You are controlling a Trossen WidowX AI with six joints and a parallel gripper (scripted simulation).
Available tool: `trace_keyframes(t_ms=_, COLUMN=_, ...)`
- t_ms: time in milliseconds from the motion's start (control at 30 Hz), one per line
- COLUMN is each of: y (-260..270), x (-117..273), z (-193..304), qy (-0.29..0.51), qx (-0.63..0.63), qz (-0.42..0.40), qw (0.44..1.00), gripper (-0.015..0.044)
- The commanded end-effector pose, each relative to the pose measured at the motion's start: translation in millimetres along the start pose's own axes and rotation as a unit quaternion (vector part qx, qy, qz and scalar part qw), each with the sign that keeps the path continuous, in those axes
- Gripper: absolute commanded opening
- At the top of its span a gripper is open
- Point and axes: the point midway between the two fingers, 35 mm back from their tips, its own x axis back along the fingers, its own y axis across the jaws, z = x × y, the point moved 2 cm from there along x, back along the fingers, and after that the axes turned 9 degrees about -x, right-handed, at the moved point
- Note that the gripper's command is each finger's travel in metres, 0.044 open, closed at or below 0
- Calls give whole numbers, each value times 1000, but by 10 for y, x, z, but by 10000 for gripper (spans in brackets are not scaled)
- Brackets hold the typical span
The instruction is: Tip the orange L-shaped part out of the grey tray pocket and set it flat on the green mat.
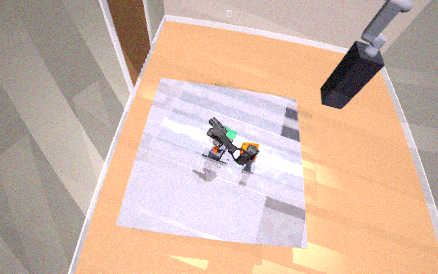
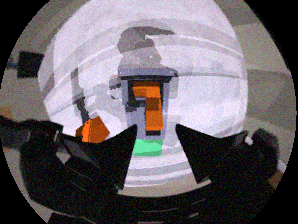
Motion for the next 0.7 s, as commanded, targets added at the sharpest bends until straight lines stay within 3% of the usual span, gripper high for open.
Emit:
trace_keyframes(t_ms=0, y=0, x=-54, z=-3, qy=-2, qx=-2, qz=0, qw=1000, gripper=280)
trace_keyframes(t_ms=667, y=1, x=-380, z=-7, qy=-3, qx=-2, qz=0, qw=1000, gripper=280)
